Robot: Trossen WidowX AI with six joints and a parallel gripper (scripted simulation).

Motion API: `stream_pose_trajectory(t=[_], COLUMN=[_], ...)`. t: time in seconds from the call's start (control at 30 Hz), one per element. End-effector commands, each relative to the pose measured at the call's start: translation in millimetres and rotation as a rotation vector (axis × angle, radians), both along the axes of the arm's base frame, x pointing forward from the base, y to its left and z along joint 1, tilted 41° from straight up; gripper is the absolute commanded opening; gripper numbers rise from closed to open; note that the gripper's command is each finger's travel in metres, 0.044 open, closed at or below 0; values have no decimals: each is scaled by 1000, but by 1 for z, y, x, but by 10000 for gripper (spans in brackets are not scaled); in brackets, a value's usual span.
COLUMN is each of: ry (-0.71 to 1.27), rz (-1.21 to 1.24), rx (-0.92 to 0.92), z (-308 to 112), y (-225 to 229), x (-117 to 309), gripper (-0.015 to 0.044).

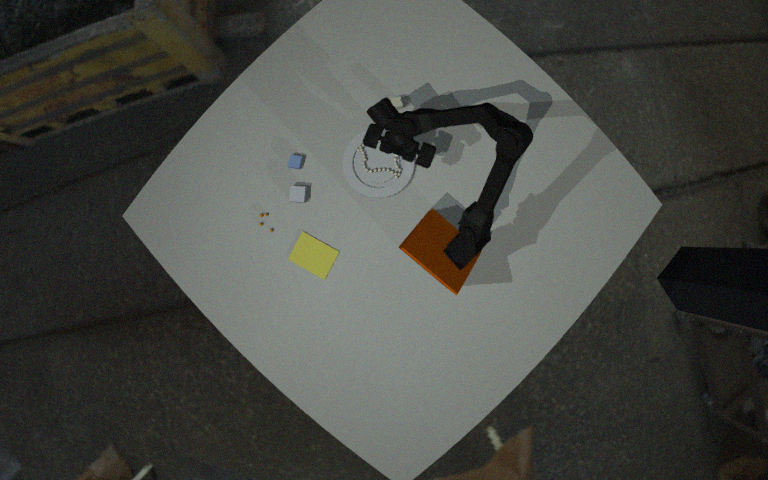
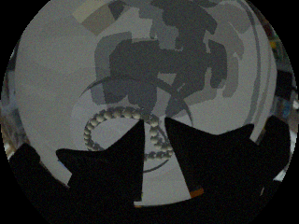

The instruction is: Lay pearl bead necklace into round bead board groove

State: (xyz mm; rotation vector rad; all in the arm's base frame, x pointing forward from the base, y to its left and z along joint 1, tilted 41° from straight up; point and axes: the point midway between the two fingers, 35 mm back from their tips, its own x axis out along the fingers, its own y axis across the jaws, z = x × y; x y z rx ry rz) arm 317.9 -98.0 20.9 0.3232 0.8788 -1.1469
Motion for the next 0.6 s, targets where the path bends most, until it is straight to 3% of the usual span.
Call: stream_pose_trajectory(t=[0.0,0.3,0.57], ry=[1,8,3], rz=[0,2,4], rx=[0,0,3], z=[0,1,3], y=[0,1,3], x=[0,-1,-2], gripper=[210,440,440])
